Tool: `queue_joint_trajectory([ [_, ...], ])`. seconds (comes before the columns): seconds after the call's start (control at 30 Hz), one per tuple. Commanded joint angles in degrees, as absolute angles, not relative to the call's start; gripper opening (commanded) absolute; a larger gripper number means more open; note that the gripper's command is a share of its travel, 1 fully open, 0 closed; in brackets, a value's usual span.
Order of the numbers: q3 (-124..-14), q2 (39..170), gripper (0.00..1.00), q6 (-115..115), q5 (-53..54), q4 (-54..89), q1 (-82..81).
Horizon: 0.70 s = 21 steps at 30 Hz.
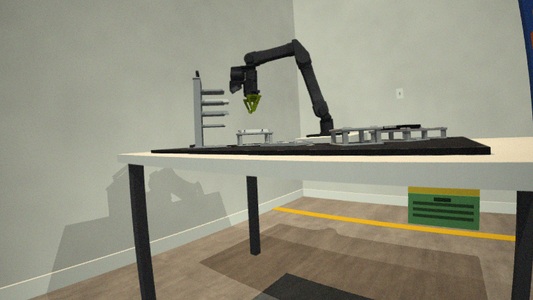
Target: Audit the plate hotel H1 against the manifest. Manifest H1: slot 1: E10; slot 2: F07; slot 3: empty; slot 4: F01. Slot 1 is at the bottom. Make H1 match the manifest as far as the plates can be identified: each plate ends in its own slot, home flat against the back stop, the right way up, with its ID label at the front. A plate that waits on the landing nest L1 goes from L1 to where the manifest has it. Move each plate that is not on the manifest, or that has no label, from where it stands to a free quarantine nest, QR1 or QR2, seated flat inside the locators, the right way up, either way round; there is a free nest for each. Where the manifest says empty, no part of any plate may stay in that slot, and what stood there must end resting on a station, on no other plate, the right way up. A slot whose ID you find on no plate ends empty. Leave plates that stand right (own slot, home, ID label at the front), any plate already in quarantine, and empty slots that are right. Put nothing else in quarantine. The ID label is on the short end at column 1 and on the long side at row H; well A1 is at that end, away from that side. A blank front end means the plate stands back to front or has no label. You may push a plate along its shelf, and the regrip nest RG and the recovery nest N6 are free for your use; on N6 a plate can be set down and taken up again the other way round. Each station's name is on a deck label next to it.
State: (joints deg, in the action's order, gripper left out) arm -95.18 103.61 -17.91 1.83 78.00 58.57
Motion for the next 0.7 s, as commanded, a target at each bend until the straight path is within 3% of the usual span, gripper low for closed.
queue_joint_trajectory([
  [0.0, -97.4, 103.4, 1.0, -18.0, 1.8, 81.0, 58.7],
  [0.67, -110.4, 105.3, 1.0, -18.2, 1.8, 89.9, 58.9],
])
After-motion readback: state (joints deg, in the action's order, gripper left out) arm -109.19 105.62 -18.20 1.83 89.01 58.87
